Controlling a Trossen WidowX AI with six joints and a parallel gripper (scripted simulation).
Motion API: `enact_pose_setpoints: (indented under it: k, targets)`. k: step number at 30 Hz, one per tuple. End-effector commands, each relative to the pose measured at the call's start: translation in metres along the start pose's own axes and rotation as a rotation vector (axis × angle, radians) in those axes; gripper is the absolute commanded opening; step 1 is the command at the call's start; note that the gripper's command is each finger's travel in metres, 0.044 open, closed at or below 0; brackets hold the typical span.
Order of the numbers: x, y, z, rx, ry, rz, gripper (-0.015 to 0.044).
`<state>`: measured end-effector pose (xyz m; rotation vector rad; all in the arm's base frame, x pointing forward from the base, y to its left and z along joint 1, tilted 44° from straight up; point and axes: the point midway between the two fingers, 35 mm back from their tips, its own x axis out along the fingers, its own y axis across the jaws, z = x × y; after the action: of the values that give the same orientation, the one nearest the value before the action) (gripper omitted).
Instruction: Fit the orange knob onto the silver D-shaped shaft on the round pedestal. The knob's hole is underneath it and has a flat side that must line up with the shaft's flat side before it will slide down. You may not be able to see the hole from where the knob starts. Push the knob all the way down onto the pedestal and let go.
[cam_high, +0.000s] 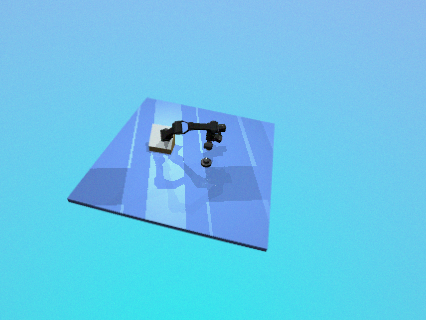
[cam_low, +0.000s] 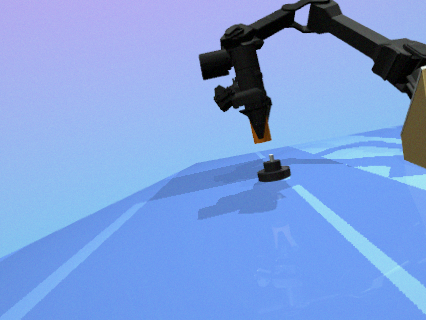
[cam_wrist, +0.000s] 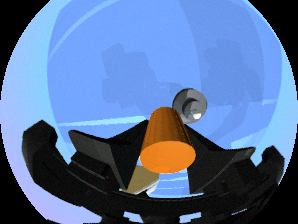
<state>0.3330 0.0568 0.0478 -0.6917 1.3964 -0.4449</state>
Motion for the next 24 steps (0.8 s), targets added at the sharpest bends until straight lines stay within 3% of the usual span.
enact_pose_setpoints:
  k: [1, 24]
  targets:
    - [0.000, -0.011, 0.000, -0.004, -0.009, -0.005, 0.0000]
    - [0.014, -0.063, -0.002, 0.048, -0.005, -0.030, 0.0000]
